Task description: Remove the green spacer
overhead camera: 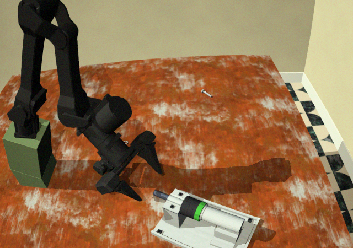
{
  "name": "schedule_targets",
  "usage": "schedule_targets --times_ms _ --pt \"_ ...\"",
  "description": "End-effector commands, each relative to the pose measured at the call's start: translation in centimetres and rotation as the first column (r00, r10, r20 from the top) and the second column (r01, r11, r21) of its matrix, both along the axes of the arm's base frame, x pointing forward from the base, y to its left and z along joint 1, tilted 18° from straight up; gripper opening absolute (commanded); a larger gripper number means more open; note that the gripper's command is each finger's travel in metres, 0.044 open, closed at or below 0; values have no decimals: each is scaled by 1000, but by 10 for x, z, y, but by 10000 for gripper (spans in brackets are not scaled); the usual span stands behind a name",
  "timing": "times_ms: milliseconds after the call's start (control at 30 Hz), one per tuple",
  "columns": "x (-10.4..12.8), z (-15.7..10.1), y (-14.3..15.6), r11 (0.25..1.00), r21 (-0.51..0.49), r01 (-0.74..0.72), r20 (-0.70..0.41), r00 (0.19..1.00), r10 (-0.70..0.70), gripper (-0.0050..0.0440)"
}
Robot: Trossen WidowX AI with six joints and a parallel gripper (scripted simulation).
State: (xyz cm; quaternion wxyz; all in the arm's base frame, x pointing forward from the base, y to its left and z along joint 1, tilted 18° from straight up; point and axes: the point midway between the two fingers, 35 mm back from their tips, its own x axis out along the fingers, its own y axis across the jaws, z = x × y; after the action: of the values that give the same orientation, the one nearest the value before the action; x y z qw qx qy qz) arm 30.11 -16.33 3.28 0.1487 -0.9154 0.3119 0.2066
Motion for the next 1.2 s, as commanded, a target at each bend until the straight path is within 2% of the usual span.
schedule_targets --times_ms 0,767,1167 --pt "4 -3 -3 1000 -3 0 -6 1000 0 440" --pt "27 -19 -21 1000 -3 -1 -5 1000 1 440" --pt "28 -20 -21 1000 -3 -1 -5 1000 1 440"
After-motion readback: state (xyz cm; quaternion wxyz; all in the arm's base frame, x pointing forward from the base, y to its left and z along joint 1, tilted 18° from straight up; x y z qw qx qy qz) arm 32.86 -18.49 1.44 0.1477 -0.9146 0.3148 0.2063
